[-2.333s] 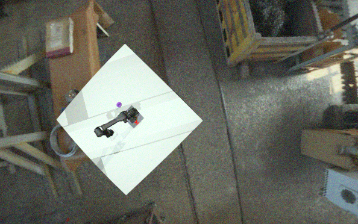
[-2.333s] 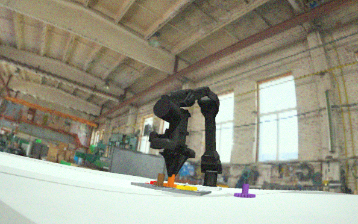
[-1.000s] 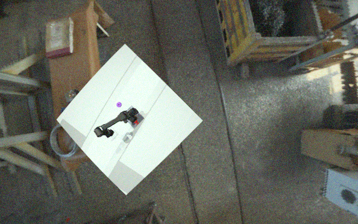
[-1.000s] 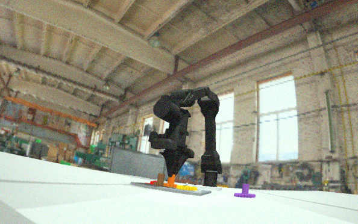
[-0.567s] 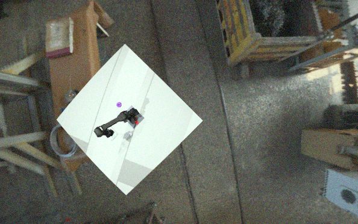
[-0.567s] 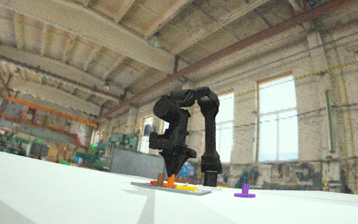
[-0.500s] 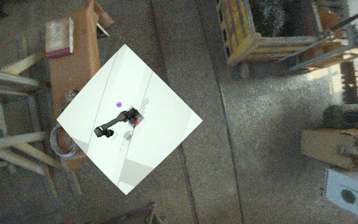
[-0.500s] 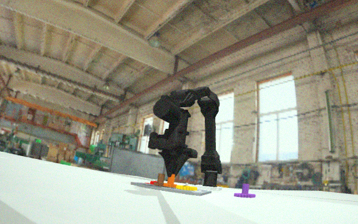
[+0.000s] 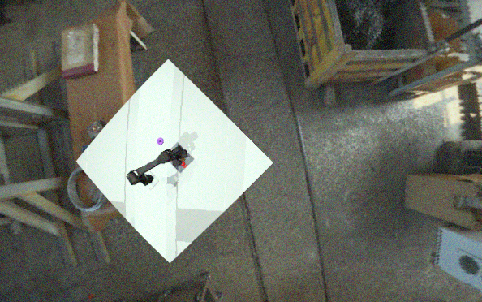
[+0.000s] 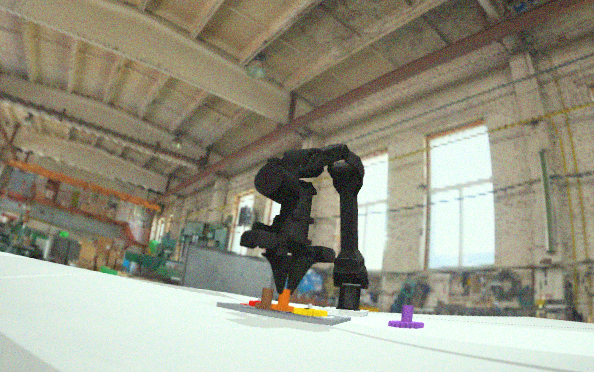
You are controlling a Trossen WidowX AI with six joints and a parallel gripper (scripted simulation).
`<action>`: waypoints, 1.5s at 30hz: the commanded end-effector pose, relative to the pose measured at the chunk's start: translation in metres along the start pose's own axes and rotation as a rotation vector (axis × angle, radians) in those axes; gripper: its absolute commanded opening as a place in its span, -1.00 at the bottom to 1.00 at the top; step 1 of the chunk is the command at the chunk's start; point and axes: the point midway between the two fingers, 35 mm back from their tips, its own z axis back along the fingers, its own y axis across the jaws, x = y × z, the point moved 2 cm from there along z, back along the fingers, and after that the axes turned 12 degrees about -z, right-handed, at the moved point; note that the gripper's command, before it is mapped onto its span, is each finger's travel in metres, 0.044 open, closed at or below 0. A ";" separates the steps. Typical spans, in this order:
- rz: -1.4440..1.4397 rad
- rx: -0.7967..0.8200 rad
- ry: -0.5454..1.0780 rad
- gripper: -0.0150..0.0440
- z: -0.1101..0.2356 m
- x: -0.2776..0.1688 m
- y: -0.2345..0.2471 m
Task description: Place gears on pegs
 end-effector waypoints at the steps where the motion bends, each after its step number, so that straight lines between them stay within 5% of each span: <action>1: 0.035 -0.002 -0.001 -0.49 -0.002 0.001 -0.001; 11: 0.287 -0.002 -0.001 -0.49 -0.002 0.000 0.000; 17: 0.235 -0.002 -0.001 -0.02 0.003 0.000 0.000; 31: 0.231 -0.002 -0.001 -0.02 0.048 0.000 0.000; 42: 0.237 -0.008 -0.002 0.96 0.090 0.003 -0.004; 45: 0.237 -0.008 -0.002 1.00 0.090 0.003 -0.004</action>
